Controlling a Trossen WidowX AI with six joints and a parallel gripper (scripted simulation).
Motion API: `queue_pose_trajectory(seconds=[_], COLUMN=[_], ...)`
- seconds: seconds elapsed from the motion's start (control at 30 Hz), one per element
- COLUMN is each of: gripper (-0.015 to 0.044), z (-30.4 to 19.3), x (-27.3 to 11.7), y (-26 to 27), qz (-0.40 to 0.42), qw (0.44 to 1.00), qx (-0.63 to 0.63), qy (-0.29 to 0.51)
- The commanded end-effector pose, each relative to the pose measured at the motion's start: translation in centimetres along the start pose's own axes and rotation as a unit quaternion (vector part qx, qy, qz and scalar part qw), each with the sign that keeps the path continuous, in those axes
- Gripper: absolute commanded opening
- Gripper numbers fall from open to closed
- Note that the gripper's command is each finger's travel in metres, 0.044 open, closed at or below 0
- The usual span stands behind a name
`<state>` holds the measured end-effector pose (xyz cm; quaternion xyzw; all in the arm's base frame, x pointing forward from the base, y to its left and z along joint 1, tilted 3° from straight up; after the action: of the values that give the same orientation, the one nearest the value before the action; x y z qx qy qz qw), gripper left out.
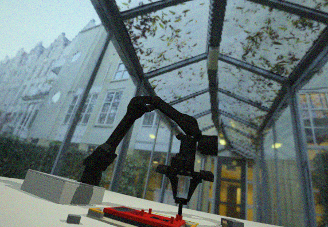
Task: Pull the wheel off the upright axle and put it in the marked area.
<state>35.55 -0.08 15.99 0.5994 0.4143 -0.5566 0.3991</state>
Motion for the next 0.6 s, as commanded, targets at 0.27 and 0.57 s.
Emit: queue_pose_trajectory(seconds=[0.27,0.57], gripper=[0.0000,0.0000], z=[0.0,-0.2], x=[-1.9,-3.0], y=[0.0,-0.5], qz=[0.003,-0.002], qw=[1.000,1.000], qx=[0.000,0.003], qy=[0.001,-0.001])
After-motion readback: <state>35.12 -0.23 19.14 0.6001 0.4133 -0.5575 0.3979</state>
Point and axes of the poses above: the point midway between the two fingers, 35 mm back from their tips, its own x axis out along the fingers, its own y axis across the jaws, z = x × y, the point moved 10 cm from there along -x, back along the fingers, and after that the axes turned 15 degrees about x, right-handed, at the moved point
